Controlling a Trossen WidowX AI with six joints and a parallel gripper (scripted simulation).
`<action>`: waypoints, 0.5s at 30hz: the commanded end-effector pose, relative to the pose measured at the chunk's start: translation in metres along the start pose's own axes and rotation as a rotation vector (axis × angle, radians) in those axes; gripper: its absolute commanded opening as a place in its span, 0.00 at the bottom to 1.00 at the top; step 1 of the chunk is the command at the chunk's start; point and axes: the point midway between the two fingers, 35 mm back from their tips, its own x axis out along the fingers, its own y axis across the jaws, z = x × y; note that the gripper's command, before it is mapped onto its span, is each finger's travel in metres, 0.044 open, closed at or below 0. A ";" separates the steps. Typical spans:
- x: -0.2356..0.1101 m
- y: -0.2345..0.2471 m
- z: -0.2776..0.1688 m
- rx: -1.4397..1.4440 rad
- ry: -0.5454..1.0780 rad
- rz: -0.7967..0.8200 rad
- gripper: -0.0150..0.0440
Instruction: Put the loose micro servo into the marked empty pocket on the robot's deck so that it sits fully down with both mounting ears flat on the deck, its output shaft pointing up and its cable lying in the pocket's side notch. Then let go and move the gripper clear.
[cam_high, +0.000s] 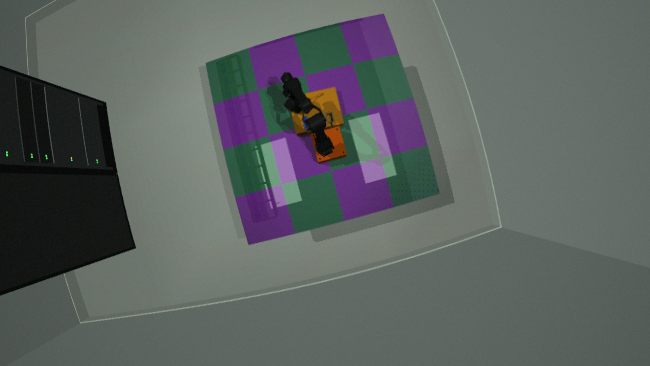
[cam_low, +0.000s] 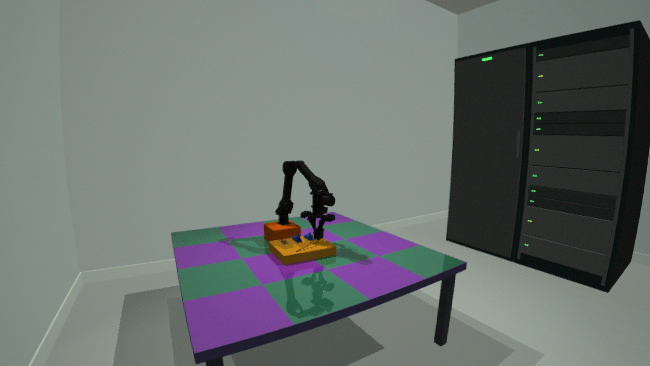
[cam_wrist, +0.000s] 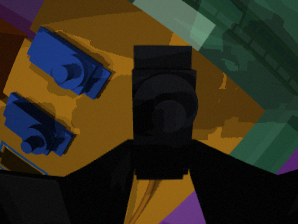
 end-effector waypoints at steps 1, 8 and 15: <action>-0.007 0.001 0.001 -0.004 0.000 -0.009 0.25; -0.007 0.000 0.003 -0.004 0.000 -0.009 0.25; -0.007 -0.006 0.009 -0.004 -0.001 -0.009 0.25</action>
